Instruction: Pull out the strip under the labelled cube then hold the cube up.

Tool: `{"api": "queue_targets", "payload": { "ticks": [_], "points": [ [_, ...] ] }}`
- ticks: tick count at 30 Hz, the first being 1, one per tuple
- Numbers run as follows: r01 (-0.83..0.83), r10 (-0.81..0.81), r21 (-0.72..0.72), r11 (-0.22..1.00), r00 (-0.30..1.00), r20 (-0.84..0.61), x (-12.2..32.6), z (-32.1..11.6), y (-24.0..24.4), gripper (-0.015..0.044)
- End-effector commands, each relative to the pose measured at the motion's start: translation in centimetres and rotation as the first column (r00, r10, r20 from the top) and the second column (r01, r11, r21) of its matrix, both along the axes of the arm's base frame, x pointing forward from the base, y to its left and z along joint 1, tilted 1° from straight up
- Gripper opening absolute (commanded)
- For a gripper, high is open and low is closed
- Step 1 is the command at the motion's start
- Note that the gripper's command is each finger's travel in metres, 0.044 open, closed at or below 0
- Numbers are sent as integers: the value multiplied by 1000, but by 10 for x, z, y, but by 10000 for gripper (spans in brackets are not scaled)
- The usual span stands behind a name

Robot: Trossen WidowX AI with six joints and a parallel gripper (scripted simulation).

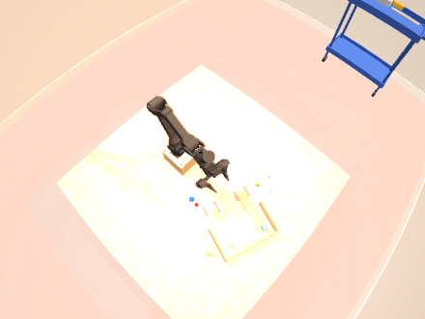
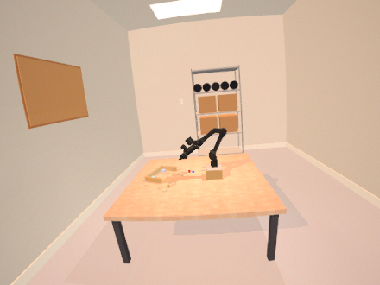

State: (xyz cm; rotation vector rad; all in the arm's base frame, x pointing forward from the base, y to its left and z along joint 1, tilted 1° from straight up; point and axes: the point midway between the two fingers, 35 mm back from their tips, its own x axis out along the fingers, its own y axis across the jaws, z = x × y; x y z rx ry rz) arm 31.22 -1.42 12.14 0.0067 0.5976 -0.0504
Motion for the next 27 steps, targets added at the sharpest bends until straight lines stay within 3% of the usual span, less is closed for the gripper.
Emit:
{"api": "queue_targets", "payload": {
  "ticks": [1,4,11,19,27],
  "points": [
    [22,-22,-7,1000,1000,-1,2,-1,-8,400],
    [22,-22,-7,1000,1000,-1,2,-1,-8,400],
    [96,-87,20,995,962,-257,27,-22,-28,216],
    [207,-126,64,976,785,-606,49,-67,-56,6],
    [319,-163,28,947,558,-814,53,-105,-89,0]
  ]
}}
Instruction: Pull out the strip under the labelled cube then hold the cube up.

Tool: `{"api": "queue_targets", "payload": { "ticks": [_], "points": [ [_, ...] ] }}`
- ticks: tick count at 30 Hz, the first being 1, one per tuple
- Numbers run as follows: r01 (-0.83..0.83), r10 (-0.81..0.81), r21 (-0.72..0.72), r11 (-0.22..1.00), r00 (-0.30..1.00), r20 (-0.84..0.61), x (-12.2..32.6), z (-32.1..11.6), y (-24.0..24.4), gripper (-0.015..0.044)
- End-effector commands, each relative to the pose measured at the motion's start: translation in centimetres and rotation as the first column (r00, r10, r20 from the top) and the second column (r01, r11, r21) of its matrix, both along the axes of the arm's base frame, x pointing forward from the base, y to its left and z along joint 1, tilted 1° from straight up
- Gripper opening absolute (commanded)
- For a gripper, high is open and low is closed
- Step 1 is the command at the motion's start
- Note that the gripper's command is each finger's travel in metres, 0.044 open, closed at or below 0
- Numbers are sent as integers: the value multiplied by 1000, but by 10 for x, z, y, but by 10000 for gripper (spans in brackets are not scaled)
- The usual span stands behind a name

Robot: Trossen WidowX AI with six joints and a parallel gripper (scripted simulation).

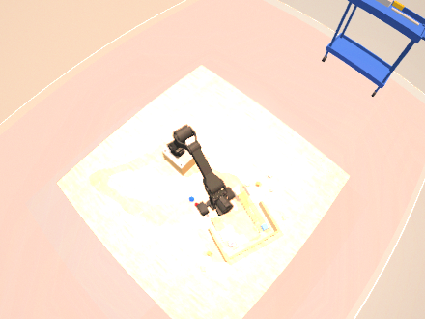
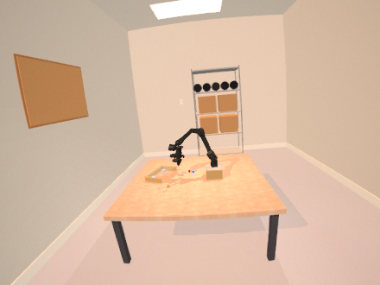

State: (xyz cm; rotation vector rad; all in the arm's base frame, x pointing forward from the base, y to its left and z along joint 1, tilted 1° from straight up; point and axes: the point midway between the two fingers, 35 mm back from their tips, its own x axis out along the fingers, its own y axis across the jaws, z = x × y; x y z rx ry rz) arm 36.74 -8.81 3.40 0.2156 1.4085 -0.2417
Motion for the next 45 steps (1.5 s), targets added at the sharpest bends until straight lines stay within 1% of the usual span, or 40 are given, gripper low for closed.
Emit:
{"api": "queue_targets", "payload": {
  "ticks": [1,9,45],
  "points": [
    [51,-48,16,999,991,-129,-2,-17,-15,0],
    [51,-48,16,999,991,-129,-2,-19,-15,0],
    [51,-48,16,999,990,-129,0,-78,-17,0]
  ]
}}
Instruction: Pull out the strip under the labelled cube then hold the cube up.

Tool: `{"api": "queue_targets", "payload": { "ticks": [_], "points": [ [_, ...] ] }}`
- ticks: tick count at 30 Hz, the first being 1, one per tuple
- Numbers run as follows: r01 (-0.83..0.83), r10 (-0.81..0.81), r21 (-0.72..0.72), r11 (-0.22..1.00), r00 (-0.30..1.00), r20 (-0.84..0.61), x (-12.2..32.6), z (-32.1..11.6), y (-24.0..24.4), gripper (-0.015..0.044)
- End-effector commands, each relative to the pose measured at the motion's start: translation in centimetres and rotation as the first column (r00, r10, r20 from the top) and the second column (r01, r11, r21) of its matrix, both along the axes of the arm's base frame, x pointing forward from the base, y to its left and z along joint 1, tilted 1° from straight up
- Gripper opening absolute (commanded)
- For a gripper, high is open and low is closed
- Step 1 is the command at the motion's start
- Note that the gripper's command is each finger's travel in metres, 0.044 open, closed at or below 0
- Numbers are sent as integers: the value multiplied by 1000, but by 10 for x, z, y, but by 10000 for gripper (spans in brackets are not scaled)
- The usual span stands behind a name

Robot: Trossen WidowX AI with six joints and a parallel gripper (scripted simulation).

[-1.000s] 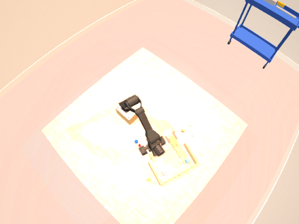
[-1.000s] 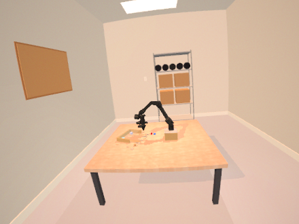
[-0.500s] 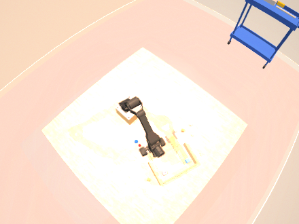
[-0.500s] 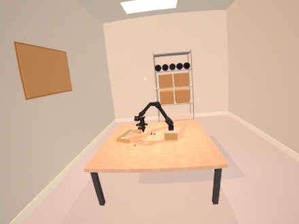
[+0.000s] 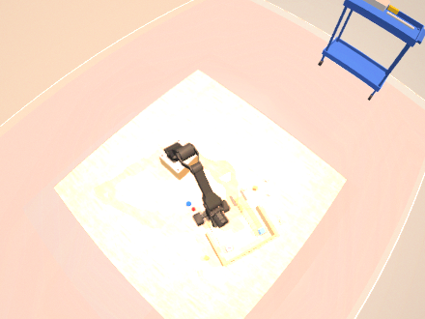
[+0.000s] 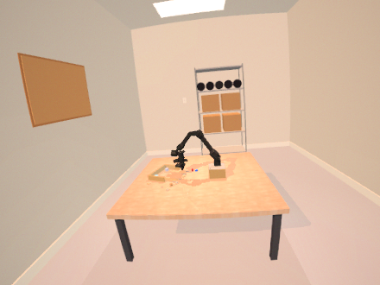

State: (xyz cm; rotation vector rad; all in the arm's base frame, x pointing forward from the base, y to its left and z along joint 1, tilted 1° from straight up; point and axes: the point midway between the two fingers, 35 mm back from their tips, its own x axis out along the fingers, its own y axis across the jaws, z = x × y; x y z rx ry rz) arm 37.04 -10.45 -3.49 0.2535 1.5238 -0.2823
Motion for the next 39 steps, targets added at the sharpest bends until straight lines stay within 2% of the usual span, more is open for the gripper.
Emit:
{"api": "queue_targets", "payload": {
  "ticks": [1,39],
  "points": [
    [3,-3,0,1000,1000,-12,-3,-11,0,0],
    [3,-3,0,1000,1000,-12,-4,-19,-1,0]
  ]
}}
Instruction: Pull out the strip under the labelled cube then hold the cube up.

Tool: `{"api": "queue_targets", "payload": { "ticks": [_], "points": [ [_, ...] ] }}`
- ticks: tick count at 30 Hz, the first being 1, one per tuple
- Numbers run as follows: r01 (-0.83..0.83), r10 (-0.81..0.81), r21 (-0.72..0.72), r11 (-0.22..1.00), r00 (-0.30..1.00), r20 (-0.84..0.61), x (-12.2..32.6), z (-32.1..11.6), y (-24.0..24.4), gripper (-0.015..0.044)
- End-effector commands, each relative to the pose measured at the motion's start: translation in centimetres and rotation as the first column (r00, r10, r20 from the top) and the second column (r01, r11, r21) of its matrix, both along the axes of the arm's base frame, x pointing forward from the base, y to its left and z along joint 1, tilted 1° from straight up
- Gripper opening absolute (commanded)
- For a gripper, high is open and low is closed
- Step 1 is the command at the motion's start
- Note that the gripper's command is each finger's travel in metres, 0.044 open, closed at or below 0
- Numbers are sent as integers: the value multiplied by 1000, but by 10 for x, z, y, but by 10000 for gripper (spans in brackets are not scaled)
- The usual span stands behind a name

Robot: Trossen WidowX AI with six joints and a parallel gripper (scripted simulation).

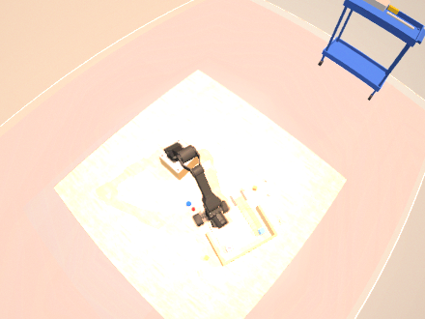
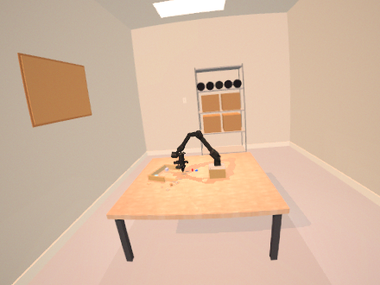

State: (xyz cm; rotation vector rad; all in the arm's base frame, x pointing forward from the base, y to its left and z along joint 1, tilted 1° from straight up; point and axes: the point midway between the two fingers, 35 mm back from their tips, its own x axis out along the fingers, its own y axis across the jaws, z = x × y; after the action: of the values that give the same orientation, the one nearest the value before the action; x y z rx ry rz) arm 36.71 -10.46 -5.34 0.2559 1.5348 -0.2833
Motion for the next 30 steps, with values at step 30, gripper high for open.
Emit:
{"api": "queue_targets", "payload": {
  "ticks": [30],
  "points": [
    [2,-2,-3,1000,1000,-1,1,-4,-1,0]
  ]
}}
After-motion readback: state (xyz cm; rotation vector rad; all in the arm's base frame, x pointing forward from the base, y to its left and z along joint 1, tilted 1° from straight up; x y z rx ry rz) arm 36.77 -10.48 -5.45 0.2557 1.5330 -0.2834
